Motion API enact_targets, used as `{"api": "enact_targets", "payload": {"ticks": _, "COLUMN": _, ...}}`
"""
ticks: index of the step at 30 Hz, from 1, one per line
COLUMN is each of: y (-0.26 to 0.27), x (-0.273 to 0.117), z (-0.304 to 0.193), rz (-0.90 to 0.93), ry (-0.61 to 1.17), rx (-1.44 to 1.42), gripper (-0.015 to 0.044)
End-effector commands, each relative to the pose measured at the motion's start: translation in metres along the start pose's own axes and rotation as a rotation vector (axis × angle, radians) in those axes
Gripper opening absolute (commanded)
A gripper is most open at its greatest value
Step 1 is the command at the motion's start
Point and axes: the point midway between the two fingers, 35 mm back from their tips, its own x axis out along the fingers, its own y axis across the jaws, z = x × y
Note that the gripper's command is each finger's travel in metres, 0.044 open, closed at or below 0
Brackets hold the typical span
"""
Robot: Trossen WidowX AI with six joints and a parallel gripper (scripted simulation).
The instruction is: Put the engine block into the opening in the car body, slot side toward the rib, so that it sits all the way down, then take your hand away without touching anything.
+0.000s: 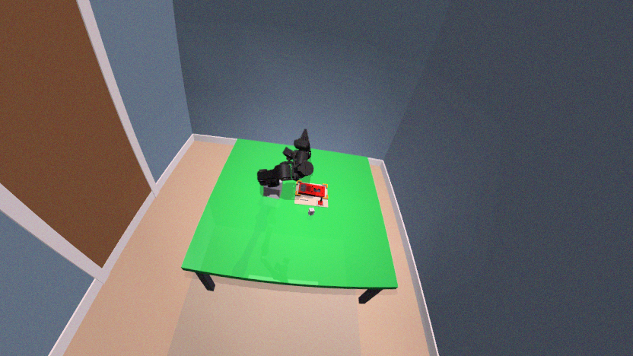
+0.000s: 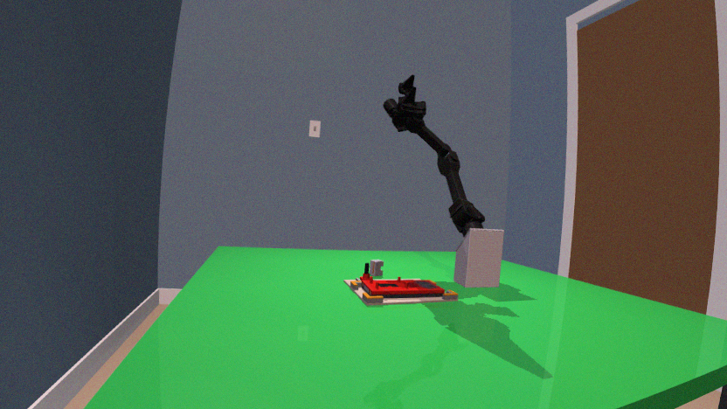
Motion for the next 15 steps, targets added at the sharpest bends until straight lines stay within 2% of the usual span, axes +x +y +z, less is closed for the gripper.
{"api": "enact_targets", "payload": {"ticks": 1, "y": 0.000, "x": 0.000, "z": 0.000, "rz": 0.000, "ry": 0.000, "rx": 0.000, "gripper": 0.0426}}
{"api": "enact_targets", "payload": {"ticks": 2, "y": 0.000, "x": 0.000, "z": 0.000, "rz": 0.001, "ry": 0.001, "rx": 0.003, "gripper": 0.0440}}
{"api": "enact_targets", "payload": {"ticks": 15, "y": 0.032, "x": 0.006, "z": -0.031, "rz": 0.069, "ry": 0.112, "rx": 0.197, "gripper": 0.0440}}
